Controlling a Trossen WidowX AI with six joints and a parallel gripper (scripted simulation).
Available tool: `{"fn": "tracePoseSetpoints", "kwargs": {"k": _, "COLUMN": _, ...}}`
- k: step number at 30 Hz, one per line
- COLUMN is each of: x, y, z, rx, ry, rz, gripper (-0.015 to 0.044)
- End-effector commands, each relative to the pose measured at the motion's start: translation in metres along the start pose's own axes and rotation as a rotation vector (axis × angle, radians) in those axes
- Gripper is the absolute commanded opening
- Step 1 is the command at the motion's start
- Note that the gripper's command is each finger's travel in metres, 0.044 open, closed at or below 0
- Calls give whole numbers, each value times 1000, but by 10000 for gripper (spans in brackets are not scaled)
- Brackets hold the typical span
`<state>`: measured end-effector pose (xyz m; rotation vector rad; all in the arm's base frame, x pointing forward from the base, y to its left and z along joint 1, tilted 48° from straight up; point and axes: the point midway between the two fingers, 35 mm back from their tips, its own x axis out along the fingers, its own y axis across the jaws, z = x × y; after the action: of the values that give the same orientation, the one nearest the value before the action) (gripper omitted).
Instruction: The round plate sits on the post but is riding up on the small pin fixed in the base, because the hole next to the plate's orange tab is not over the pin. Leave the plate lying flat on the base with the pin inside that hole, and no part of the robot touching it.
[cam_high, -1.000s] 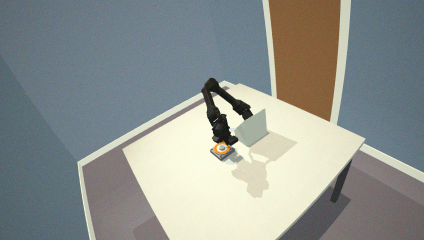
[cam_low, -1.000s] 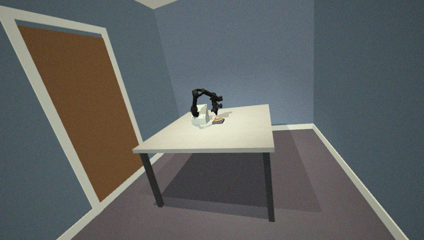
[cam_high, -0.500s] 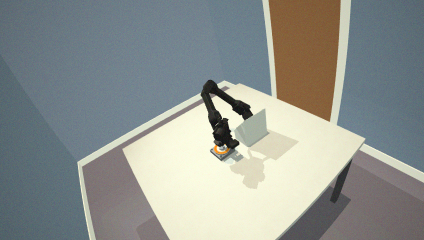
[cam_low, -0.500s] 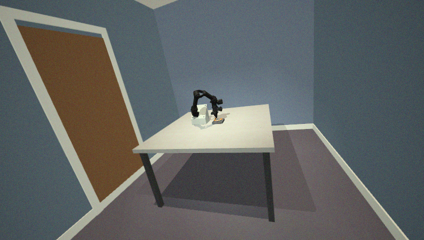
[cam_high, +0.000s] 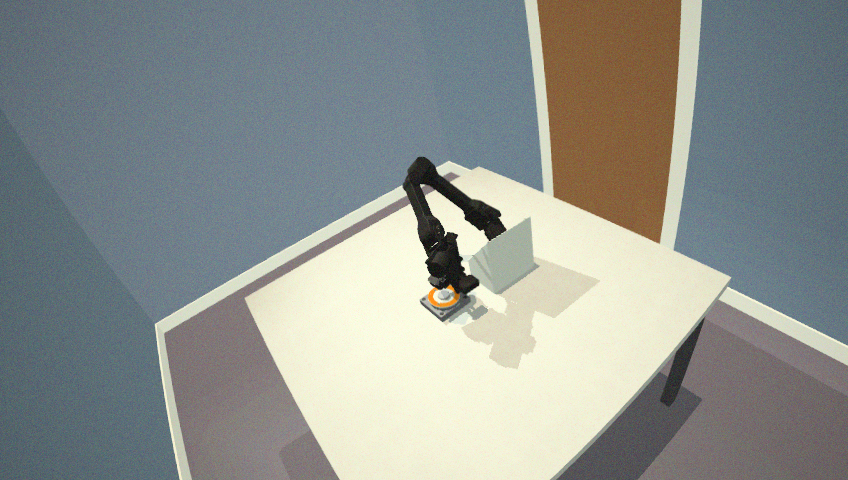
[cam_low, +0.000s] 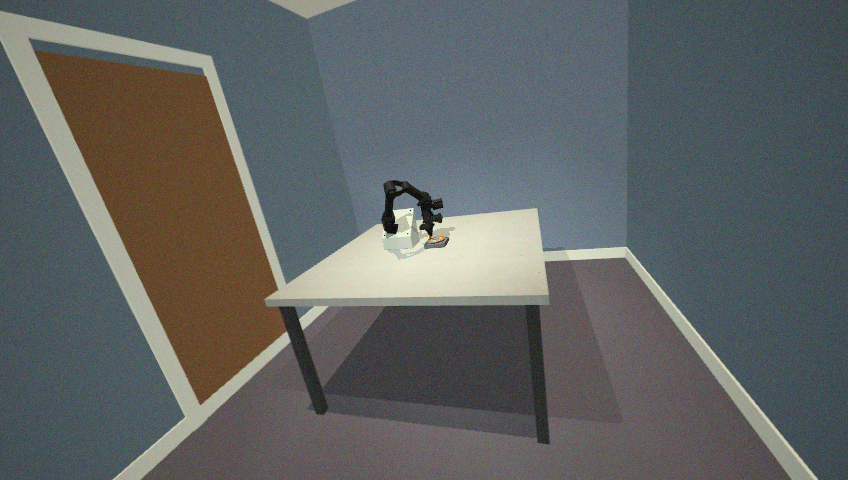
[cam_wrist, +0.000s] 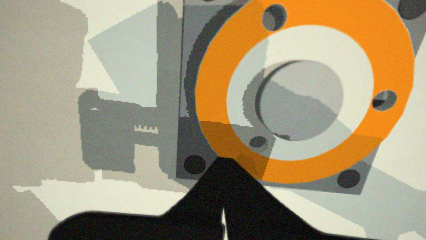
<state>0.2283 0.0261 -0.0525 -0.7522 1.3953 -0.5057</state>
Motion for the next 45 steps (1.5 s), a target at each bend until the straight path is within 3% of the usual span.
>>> {"fn": "tracePoseSetpoints", "kwargs": {"k": 1, "x": 3, "y": -5, "z": -8, "rx": -13, "ry": 14, "rz": -10, "gripper": 0}}
{"fn": "tracePoseSetpoints", "kwargs": {"k": 45, "x": 2, "y": -37, "z": -15, "rx": -13, "ry": 14, "rz": -12, "gripper": 0}}
